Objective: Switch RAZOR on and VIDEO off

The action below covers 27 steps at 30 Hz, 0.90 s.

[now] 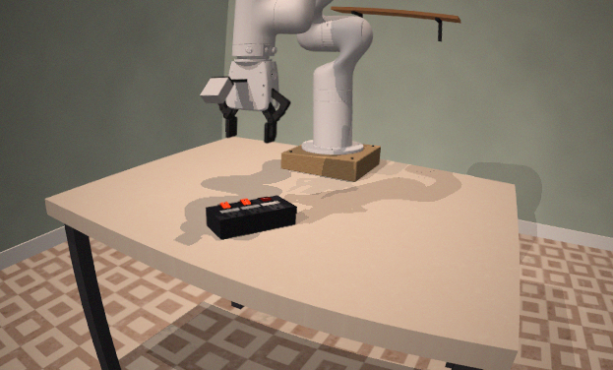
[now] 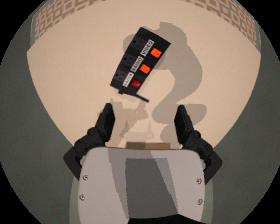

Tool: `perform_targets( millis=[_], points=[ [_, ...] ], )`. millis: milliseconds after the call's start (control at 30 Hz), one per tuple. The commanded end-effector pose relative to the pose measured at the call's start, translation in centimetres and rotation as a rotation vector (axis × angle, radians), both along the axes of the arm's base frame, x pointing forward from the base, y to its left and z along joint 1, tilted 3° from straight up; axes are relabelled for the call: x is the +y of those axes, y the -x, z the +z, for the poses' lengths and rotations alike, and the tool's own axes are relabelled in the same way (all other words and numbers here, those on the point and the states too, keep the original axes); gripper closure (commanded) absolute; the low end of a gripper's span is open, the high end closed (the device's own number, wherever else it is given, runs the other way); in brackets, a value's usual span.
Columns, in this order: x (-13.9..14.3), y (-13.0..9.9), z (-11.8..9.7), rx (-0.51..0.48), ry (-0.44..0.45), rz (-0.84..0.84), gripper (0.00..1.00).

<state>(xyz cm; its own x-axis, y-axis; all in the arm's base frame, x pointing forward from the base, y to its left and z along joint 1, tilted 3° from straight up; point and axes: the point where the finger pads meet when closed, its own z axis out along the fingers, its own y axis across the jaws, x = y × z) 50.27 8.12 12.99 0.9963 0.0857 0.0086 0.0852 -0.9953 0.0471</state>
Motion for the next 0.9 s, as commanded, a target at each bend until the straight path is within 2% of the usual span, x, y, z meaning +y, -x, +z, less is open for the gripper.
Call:
perform_targets(
  millis=[0, 467, 633, 867],
  points=[
    [0.0, -0.1, 0.1, -0.002, -0.001, 0.000, 0.00],
    [0.1, 0.0, -0.1, 0.002, 0.001, 0.084, 0.00],
    [0.3, 0.1, -0.6, 0.010, 0.004, 0.271, 0.00],
    [0.7, 0.5, -1.8, 0.028, 0.014, 0.666, 0.00]
  ],
)
